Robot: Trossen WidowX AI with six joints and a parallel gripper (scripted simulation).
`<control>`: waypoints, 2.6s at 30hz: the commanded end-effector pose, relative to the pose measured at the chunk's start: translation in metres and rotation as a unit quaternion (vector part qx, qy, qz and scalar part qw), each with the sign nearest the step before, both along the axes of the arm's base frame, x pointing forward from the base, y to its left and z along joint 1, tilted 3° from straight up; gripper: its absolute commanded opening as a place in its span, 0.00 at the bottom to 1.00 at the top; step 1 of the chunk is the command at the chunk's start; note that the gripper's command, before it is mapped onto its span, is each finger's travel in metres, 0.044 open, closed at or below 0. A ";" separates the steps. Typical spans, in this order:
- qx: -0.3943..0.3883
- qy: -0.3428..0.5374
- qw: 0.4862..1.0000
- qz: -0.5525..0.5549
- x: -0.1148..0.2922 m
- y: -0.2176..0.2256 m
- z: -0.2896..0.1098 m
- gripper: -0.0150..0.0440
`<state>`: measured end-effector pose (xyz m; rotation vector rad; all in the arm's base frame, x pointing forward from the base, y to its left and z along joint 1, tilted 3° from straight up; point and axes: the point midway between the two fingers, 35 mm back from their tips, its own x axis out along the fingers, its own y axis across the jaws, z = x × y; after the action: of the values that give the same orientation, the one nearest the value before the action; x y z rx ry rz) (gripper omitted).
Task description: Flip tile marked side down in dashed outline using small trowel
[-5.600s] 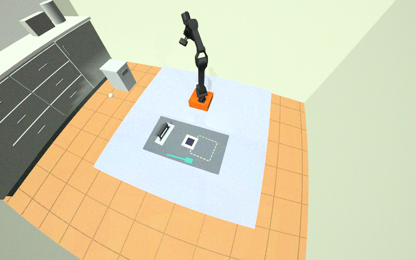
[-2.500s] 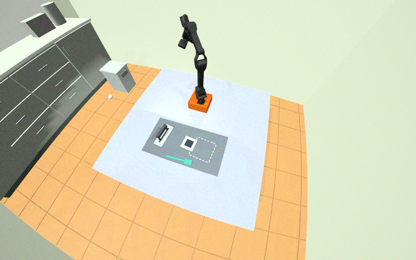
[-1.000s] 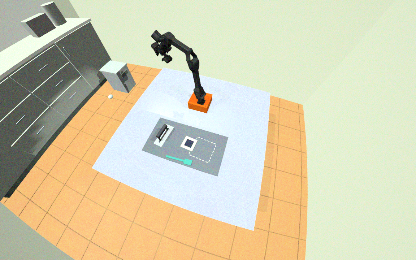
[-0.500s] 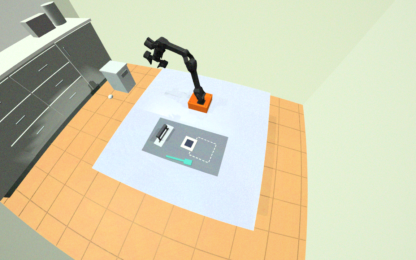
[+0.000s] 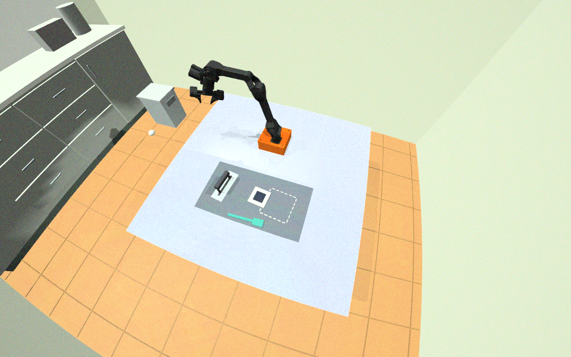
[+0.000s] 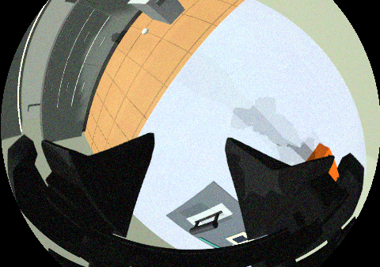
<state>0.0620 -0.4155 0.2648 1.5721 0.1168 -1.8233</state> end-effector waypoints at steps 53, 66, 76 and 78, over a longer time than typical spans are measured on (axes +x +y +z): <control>0.080 0.189 0.665 0.718 0.264 0.107 -0.140 0.71; 0.083 0.213 0.501 0.835 0.306 0.159 -0.174 0.71; 0.082 0.221 0.350 0.907 0.331 0.204 -0.200 0.71; 0.081 0.221 0.330 0.914 0.334 0.210 -0.203 0.71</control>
<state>0.3914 -0.2168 0.0686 0.1259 1.5555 -0.1571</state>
